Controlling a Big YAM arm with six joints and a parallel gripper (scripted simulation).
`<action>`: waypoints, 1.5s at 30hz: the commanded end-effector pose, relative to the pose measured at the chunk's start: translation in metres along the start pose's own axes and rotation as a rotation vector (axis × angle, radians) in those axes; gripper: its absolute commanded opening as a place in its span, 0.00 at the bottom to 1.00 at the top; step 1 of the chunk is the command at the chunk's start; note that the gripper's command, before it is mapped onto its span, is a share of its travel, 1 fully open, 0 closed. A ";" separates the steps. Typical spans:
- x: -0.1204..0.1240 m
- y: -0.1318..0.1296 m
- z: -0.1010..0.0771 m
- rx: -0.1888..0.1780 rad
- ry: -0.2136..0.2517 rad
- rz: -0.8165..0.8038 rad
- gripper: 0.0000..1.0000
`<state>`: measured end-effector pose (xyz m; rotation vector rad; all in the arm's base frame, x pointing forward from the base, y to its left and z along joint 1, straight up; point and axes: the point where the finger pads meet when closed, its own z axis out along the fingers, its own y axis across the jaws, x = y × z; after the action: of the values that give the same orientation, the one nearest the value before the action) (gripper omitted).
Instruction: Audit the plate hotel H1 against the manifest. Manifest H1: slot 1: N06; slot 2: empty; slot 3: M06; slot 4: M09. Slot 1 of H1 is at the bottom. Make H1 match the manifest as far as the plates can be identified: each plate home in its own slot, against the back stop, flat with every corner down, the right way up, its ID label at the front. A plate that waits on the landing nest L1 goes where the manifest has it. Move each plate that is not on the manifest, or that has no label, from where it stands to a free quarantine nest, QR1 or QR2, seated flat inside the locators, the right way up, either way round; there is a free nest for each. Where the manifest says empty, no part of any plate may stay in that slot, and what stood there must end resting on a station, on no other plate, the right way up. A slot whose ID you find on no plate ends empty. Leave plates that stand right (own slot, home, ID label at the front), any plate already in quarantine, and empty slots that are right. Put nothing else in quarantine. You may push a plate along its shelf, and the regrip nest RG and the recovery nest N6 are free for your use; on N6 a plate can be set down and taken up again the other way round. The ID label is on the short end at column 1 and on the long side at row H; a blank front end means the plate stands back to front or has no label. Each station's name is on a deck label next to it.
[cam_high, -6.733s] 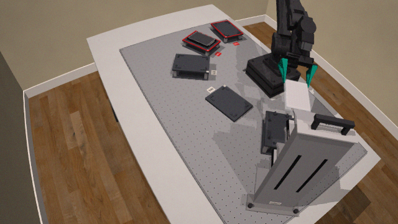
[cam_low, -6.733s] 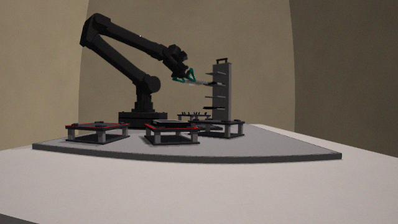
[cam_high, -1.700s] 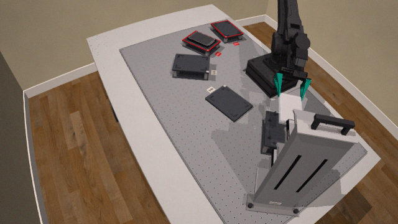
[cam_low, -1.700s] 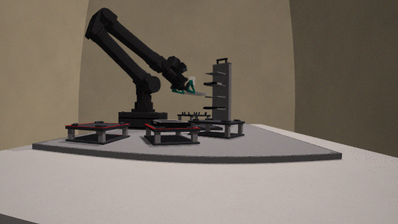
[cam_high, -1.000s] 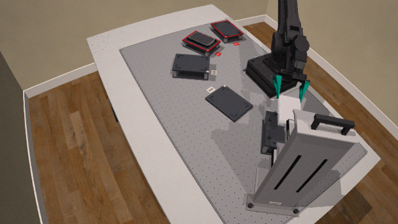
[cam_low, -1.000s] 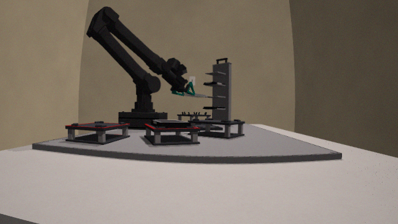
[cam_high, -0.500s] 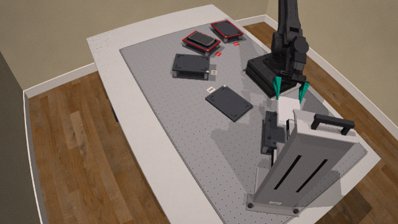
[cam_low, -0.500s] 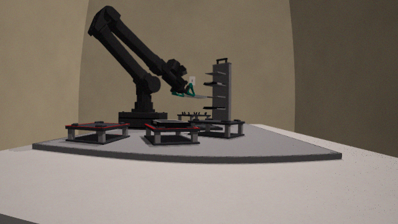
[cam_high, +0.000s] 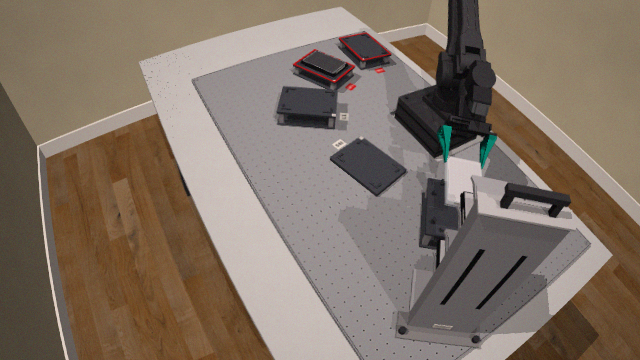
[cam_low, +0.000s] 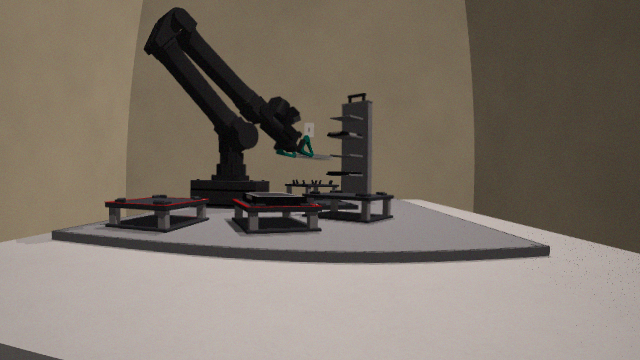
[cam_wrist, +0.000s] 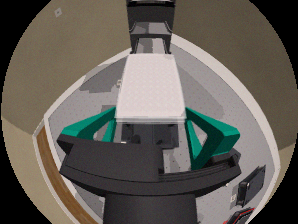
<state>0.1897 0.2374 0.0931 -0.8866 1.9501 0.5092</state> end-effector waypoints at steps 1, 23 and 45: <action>-0.017 0.003 0.001 -0.006 -0.045 0.011 0.86; -0.003 0.003 0.006 -0.006 -0.037 0.010 0.86; 0.007 0.003 0.011 -0.006 -0.033 0.010 0.86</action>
<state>0.1889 0.2364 0.0732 -0.8866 1.9504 0.5092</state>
